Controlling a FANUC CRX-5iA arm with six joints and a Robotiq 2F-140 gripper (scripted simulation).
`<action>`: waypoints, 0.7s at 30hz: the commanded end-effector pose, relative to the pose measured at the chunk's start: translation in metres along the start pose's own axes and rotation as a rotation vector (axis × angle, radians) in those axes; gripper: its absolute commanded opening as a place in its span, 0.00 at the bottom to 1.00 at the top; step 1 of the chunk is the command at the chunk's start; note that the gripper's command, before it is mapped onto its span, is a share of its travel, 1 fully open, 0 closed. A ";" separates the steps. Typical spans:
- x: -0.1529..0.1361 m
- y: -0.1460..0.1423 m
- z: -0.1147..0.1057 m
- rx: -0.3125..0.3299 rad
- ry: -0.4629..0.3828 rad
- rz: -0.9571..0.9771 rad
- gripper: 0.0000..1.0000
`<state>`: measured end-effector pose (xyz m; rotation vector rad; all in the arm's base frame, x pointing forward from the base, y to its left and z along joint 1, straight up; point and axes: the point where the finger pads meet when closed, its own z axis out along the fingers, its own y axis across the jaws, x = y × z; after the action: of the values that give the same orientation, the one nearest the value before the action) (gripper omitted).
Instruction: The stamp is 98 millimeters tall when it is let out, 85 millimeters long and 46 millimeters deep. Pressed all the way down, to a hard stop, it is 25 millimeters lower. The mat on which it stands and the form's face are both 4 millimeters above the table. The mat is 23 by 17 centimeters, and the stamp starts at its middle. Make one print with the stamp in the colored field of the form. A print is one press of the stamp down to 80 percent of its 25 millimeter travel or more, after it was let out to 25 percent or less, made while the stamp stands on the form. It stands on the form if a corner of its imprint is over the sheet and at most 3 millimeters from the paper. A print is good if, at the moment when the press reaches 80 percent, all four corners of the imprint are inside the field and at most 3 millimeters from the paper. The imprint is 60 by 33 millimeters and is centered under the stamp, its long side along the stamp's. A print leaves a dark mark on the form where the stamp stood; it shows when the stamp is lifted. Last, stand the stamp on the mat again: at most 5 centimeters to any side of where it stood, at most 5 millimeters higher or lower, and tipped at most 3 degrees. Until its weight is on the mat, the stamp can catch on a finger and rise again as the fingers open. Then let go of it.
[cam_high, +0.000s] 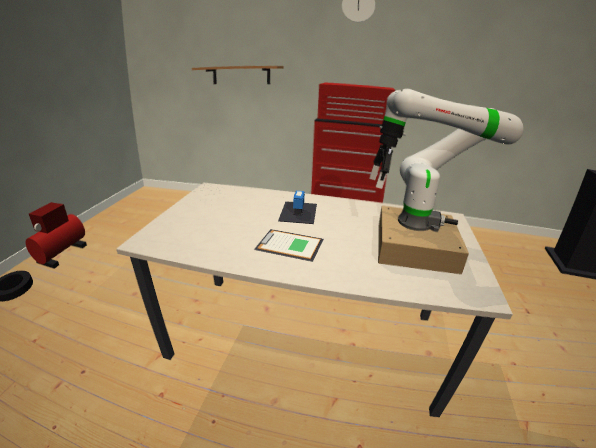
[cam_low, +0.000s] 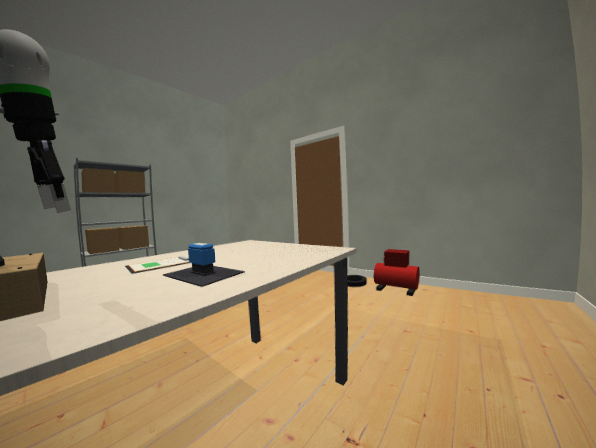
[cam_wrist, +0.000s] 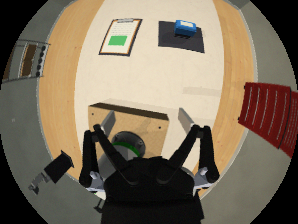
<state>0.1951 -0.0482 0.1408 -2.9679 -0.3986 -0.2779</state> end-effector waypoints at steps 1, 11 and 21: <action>0.000 0.000 0.000 0.000 0.000 0.000 1.00; 0.000 0.000 0.000 0.000 0.000 0.000 1.00; 0.004 0.001 -0.002 -0.002 -0.002 -0.020 1.00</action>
<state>0.1962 -0.0482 0.1415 -2.9682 -0.4074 -0.2771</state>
